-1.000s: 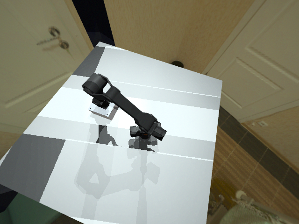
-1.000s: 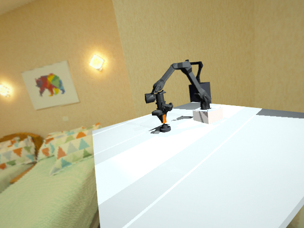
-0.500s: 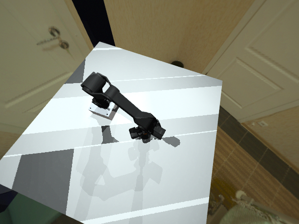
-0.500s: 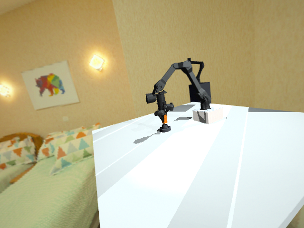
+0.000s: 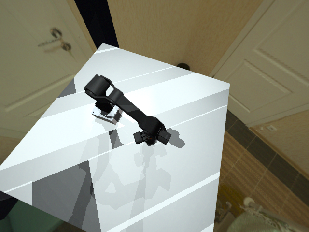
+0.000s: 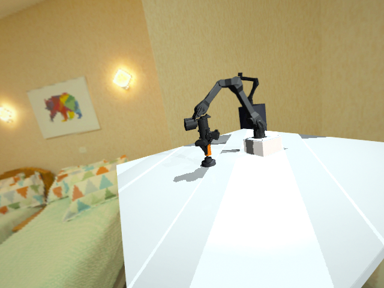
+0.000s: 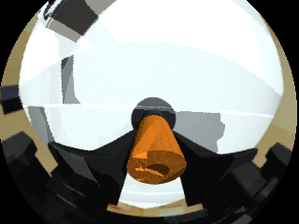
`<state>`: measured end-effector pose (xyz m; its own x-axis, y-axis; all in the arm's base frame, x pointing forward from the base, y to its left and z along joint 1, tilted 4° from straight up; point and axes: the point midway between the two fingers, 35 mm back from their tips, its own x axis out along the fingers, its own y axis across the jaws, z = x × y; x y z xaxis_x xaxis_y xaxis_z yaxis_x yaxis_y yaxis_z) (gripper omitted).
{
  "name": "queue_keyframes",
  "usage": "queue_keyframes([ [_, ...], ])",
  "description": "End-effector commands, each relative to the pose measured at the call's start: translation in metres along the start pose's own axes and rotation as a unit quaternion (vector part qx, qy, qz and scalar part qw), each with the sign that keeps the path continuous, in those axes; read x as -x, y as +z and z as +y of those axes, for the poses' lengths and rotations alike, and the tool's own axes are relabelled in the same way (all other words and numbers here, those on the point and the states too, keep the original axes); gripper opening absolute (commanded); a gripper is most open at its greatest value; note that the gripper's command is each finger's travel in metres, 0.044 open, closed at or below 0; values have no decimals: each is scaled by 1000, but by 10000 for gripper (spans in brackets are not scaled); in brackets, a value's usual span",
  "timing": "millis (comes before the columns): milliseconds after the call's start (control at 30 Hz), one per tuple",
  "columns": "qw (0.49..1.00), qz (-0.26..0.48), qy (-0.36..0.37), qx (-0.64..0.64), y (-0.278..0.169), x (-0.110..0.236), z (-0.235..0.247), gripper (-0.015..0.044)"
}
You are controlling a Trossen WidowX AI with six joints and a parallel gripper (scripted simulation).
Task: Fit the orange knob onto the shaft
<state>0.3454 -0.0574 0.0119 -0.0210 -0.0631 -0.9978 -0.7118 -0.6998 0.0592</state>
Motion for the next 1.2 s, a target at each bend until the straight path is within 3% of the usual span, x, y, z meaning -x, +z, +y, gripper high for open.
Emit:
queue_keyframes([
  [0, 1000, 3, -2, 3, -2, 3, -1, 0],
  [267, 995, 3, -1, 102, -6, 5, -3, 0],
  [1167, 989, 3, -1, 150, -7, 5, -3, 0],
])
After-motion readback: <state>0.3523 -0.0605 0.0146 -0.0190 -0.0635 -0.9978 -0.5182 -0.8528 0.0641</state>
